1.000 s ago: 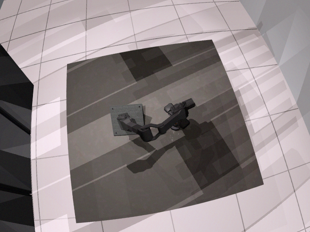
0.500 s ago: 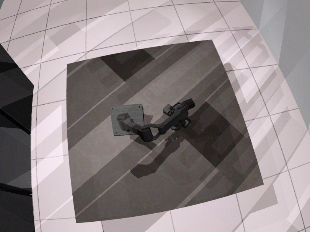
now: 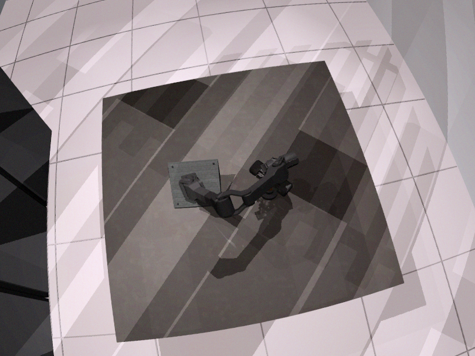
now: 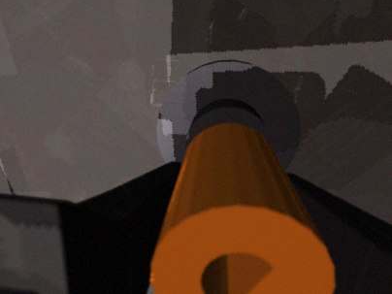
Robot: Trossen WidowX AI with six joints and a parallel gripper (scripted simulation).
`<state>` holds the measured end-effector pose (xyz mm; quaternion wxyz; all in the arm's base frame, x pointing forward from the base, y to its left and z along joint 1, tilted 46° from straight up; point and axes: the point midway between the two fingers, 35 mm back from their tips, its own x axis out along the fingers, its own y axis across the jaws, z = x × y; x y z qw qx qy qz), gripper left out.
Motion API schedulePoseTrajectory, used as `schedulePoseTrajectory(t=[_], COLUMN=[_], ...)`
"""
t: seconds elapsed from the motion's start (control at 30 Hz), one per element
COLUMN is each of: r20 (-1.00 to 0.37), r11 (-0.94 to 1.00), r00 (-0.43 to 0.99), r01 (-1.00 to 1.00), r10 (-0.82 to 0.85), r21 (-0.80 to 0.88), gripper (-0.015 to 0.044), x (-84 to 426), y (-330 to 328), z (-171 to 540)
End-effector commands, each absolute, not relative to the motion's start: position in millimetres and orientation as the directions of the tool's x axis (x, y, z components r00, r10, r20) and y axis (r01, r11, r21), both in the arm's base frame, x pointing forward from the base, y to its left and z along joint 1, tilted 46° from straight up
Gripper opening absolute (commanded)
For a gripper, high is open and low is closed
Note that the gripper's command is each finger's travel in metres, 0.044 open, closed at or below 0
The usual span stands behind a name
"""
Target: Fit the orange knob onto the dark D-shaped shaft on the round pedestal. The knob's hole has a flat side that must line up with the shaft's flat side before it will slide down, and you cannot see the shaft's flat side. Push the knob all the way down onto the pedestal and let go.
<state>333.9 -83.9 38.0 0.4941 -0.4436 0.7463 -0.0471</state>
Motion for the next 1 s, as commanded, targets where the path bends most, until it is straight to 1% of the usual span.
schedulePoseTrajectory(t=[0.0, 0.23, 0.97], r20=[-0.695, -0.695, -0.695], r11=[0.597, 0.512, 0.510], r00=[-0.114, -0.114, -0.114], r01=[-0.621, -0.762, -0.763], r10=[-0.710, -0.710, -0.710], r21=[-0.508, -0.398, -0.396], gripper=[0.0000, 0.0000, 0.0000], x=[336.0, 335.6, 334.6], y=[-82.7, -83.5, -85.2], z=[40.3, 37.8, 36.2])
